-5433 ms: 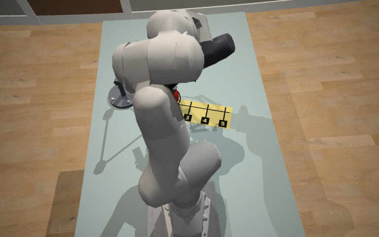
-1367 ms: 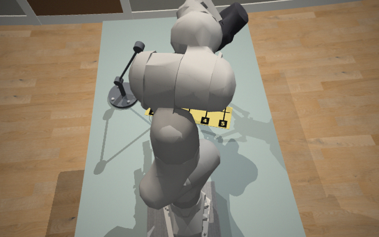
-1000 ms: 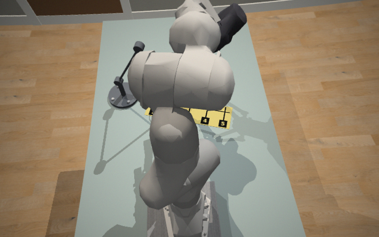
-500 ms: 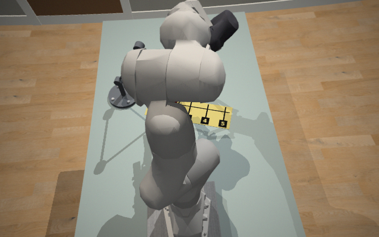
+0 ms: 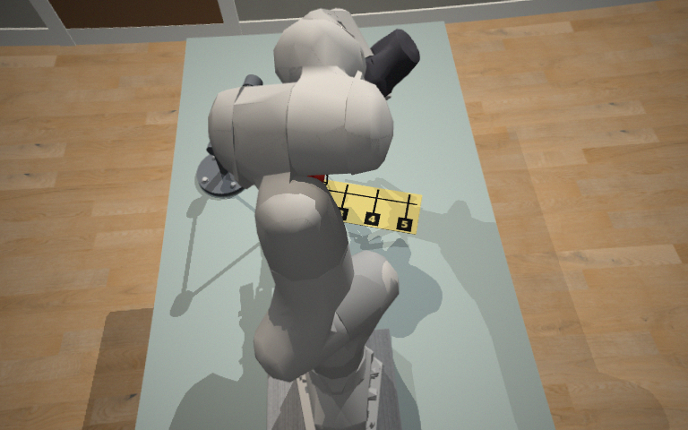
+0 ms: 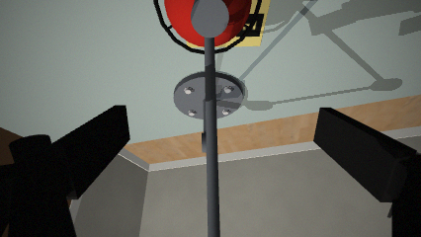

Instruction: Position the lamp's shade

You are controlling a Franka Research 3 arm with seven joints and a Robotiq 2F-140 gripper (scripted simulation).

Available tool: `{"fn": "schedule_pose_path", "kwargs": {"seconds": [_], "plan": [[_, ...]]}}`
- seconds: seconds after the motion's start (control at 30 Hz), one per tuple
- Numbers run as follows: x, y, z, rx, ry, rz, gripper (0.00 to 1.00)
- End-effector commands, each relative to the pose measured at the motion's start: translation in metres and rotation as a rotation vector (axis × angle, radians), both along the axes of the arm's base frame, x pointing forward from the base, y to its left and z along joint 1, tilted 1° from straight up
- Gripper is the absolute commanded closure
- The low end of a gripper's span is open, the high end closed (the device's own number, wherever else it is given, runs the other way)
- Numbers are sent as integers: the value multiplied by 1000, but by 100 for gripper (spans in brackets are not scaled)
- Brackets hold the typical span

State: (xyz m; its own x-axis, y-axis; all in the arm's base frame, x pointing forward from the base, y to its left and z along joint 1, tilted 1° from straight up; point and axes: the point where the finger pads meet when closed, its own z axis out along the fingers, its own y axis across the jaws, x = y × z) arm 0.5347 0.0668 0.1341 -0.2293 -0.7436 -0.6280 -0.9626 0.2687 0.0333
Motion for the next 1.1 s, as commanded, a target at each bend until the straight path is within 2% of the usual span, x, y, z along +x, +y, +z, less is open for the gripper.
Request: {"fn": "schedule_pose_path", "kwargs": {"seconds": [0.0, 0.43, 1.07], "plan": [[4, 3, -4, -2, -12, 2, 0], [6, 23, -30, -2, 5, -7, 0], [15, 26, -32, -4, -33, 5, 0]]}}
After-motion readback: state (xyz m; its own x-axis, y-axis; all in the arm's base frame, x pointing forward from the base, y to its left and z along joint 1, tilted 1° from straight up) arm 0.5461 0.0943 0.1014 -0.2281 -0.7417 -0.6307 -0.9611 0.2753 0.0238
